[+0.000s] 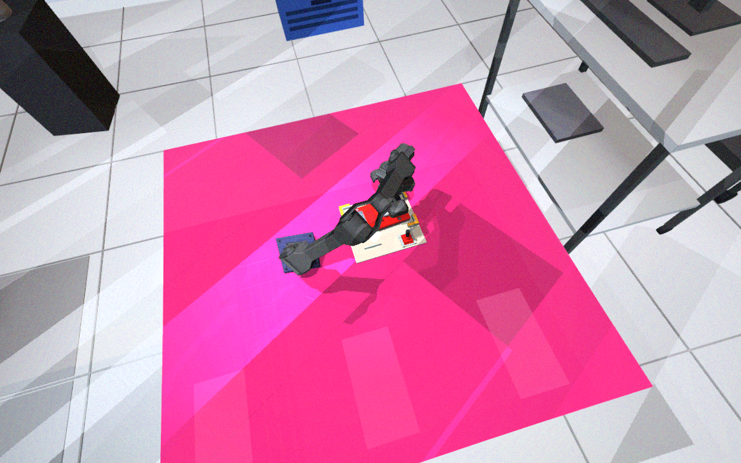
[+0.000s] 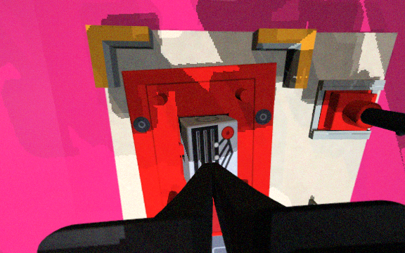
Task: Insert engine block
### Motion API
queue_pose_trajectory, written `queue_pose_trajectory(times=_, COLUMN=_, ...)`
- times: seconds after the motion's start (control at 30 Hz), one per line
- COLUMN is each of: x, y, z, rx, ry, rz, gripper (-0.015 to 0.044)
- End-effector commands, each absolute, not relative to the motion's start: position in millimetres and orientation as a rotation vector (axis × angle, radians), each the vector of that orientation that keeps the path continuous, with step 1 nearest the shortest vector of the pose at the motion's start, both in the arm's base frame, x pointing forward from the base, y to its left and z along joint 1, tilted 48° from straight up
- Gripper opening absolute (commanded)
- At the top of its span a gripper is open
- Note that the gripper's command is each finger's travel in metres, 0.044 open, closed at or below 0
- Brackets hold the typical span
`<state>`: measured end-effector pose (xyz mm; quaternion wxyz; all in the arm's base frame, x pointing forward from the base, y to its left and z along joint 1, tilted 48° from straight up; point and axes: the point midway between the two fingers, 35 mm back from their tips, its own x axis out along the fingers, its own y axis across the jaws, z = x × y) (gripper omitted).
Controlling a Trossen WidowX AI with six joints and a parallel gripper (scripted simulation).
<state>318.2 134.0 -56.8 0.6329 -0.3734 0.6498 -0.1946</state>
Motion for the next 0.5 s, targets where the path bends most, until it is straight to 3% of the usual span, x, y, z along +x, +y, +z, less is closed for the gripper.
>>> queue_pose_trajectory(times=0.0, x=319.1, y=135.6, z=-55.2, rx=-0.844, ry=1.483, rz=-0.444, gripper=0.0026)
queue_pose_trajectory(times=0.37, x=319.1, y=135.6, z=-55.2, rx=-0.844, ry=1.483, rz=-0.444, gripper=0.0310)
queue_pose_trajectory(times=0.47, x=319.1, y=135.6, z=-55.2, rx=-0.844, ry=1.483, rz=-0.444, gripper=0.0310)
